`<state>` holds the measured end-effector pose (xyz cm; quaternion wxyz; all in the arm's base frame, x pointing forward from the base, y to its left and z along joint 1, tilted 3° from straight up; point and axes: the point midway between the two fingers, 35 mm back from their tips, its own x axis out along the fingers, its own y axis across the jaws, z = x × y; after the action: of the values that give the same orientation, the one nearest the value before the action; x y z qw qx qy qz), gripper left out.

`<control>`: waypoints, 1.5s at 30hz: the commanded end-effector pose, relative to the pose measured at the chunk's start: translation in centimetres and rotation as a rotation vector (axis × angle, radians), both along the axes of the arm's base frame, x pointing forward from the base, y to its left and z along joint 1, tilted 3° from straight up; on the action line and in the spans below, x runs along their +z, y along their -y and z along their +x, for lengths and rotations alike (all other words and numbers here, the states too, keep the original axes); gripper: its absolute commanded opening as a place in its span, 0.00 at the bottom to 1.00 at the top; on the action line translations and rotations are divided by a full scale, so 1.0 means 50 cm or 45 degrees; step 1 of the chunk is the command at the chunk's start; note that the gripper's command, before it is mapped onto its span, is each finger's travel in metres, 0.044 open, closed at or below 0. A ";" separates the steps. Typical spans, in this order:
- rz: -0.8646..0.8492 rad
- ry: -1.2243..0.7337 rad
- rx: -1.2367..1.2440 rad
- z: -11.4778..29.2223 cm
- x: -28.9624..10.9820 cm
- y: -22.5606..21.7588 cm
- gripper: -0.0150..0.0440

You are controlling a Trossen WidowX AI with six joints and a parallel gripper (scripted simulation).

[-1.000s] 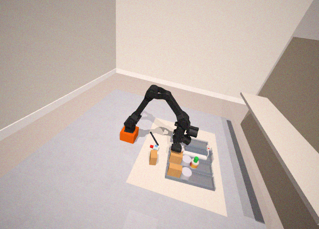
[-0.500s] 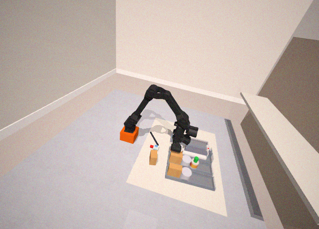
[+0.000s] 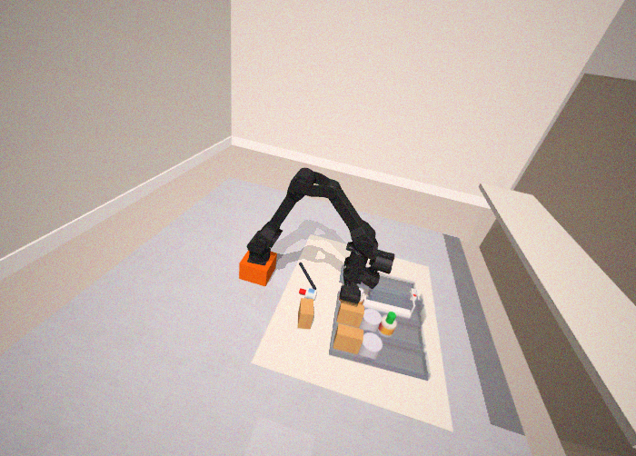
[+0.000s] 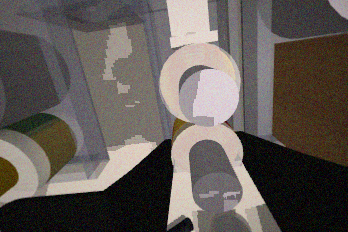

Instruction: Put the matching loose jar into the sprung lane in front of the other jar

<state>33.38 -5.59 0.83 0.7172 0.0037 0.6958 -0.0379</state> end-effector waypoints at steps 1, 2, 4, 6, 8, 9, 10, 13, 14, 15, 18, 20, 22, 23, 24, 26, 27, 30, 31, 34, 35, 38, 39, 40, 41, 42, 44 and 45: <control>0.001 0.018 0.003 0.005 0.000 0.000 0.25; 0.001 0.018 0.003 0.004 0.000 0.000 0.25; 0.001 0.018 0.003 0.004 0.000 0.000 0.25; 0.001 0.017 0.003 0.003 0.000 0.000 0.25; 0.001 0.017 0.003 0.002 0.000 0.000 0.25; 0.001 0.017 0.003 0.001 0.000 0.000 0.25; 0.001 0.017 0.003 0.000 0.000 0.000 0.25; 0.001 0.017 0.003 -0.005 0.000 0.000 0.25; 0.001 0.017 0.003 -0.005 0.000 0.000 0.25; 0.001 0.017 0.003 -0.005 0.000 0.000 0.25; 0.001 0.017 0.003 -0.005 0.000 0.000 0.25; 0.001 0.017 0.003 -0.005 0.000 0.000 0.25; 0.001 0.017 0.003 -0.005 0.000 0.000 0.25; 0.001 0.017 0.003 -0.005 0.000 0.000 0.25; 0.001 0.017 0.003 -0.005 0.000 0.000 0.25; 0.001 0.017 0.003 -0.003 0.000 0.000 0.34; 0.001 0.017 0.003 -0.003 0.000 0.000 0.39; 0.001 0.017 0.003 -0.003 0.000 0.000 0.52; 0.001 0.017 0.003 -0.003 0.000 0.000 0.57; 0.001 0.017 0.003 -0.003 0.000 0.000 0.70; 0.001 0.017 0.003 -0.003 0.000 0.000 0.74; 0.001 0.017 0.003 -0.003 0.002 0.000 0.77; 0.001 0.017 0.003 -0.003 0.006 0.000 0.77; 0.001 0.017 0.003 -0.003 0.012 0.000 0.77; 0.001 0.017 0.003 -0.003 0.019 -0.001 0.77; 0.001 0.017 0.003 -0.003 0.027 -0.001 0.77; 0.001 0.017 0.003 -0.004 0.039 -0.001 0.77; 0.001 0.017 0.003 -0.004 0.041 -0.002 0.77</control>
<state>32.99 -5.53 1.90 0.7186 0.0040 0.6945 -0.0373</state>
